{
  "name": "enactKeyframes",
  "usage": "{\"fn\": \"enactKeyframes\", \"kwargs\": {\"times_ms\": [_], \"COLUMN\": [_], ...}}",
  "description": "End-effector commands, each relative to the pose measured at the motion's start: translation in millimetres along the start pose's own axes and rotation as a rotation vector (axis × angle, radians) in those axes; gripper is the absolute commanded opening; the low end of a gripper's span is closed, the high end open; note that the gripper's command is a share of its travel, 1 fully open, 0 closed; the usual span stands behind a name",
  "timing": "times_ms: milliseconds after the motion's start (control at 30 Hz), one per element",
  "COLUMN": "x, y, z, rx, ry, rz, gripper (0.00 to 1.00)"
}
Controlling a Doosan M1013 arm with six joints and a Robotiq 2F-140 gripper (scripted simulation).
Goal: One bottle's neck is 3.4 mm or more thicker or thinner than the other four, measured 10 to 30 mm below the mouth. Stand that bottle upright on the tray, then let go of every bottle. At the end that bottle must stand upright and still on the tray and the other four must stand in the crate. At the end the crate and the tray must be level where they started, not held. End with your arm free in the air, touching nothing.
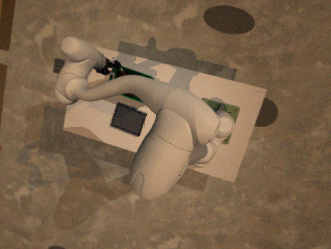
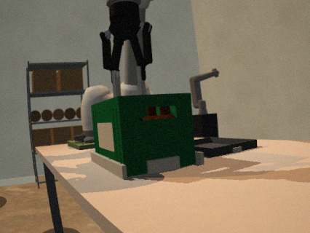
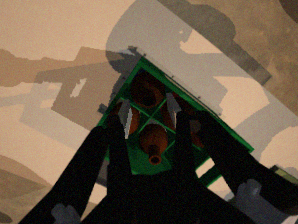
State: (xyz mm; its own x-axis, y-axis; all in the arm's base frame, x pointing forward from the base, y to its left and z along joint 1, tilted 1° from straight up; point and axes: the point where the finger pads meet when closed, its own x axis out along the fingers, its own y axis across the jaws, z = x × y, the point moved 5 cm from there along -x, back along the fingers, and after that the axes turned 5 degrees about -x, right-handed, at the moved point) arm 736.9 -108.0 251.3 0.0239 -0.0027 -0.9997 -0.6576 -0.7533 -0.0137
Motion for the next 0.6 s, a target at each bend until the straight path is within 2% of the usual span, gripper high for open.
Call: {"fn": "enactKeyframes", "kwargs": {"times_ms": [0, 567], "x": [3.3, 21.8], "y": [0.0, 0.0], "z": [0.0, 0.0], "rx": [0.0, 0.0], "ry": [0.0, 0.0], "rz": [0.0, 0.0], "gripper": [0.38, 0.38]}}
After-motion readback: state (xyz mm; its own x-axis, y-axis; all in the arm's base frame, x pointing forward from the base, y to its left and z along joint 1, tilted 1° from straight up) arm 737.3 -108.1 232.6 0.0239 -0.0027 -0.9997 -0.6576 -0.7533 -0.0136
